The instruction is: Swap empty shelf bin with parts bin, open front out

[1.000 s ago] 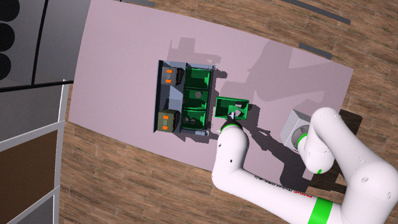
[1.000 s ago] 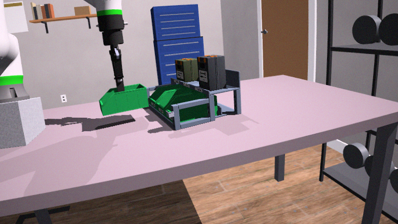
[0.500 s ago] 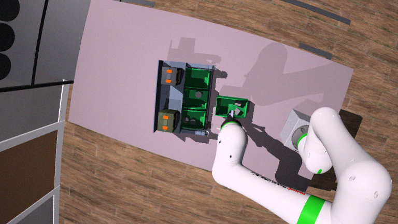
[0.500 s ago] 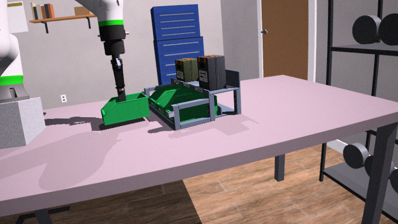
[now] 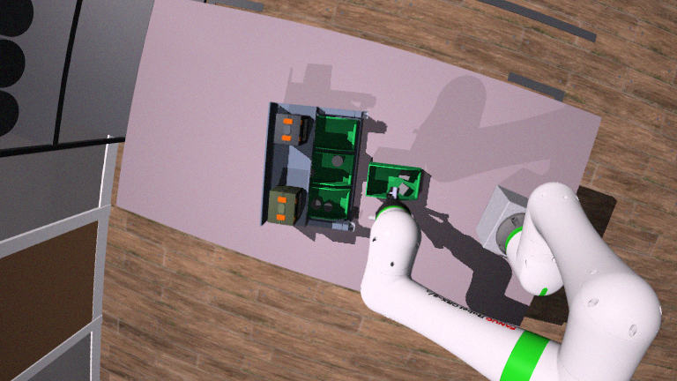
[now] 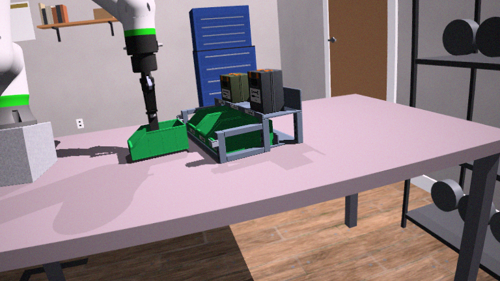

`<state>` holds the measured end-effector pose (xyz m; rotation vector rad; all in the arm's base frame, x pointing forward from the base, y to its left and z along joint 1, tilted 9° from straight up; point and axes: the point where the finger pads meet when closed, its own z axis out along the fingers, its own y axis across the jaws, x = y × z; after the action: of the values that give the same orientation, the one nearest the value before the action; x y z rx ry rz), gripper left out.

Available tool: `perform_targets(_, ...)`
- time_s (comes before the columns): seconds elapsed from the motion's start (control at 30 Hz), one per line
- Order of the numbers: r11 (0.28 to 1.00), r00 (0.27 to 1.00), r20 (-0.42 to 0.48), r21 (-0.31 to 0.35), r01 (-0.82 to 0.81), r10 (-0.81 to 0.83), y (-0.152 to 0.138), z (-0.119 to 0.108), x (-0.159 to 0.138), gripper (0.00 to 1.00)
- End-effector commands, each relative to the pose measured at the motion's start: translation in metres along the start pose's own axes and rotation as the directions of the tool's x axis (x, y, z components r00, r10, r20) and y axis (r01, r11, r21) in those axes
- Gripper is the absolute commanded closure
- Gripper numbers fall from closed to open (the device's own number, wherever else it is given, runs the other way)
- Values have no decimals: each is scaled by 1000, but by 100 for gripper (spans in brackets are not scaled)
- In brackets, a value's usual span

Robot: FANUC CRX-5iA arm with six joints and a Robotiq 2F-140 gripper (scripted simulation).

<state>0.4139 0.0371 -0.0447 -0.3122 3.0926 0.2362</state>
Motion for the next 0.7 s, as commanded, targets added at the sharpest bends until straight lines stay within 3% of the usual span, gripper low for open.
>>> perform_targets(0.0,1000,1000,1,0,0,0,0,-1,-1,90)
perform_targets(0.67,1000,1000,1,0,0,0,0,5,-1,90)
